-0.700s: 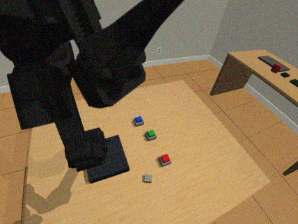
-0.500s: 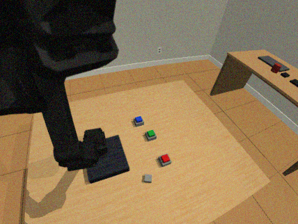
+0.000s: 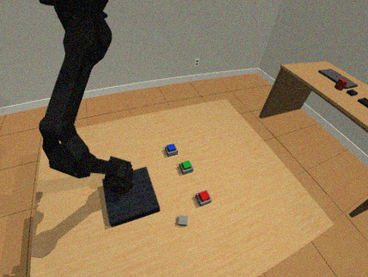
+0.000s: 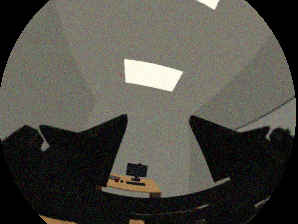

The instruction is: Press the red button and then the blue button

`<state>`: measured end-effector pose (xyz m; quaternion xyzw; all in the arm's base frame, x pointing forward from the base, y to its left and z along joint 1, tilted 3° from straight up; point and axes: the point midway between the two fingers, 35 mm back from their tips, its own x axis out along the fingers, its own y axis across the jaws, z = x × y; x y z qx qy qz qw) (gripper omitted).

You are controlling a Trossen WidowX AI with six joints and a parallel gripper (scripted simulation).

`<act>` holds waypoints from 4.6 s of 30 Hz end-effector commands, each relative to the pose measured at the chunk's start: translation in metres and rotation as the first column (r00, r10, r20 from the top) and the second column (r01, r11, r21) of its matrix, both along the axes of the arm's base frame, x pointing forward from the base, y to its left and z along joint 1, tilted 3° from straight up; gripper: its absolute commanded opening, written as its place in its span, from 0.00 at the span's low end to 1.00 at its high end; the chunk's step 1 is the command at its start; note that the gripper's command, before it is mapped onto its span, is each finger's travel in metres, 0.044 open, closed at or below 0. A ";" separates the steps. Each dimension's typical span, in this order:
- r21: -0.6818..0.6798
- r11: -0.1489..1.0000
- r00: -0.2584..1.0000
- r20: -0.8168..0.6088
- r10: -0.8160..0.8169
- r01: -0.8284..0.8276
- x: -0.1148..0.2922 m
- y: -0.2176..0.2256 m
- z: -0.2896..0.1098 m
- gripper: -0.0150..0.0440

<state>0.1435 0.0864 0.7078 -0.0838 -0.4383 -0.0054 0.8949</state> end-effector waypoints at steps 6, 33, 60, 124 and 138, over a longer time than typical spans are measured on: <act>-0.388 0.920 0.927 -0.323 -0.190 0.053 0.134 0.067 -0.102 0.93; -0.194 0.981 -0.669 -0.728 -0.148 -0.006 0.187 -0.179 -0.563 0.93; -0.124 0.989 -0.782 -0.623 -0.010 0.086 0.155 -0.198 -0.647 0.29; -0.123 0.989 -0.782 -0.623 -0.009 0.086 0.155 -0.192 -0.585 0.29; -0.099 0.991 -0.782 -0.623 0.006 0.086 0.140 0.008 -0.595 0.29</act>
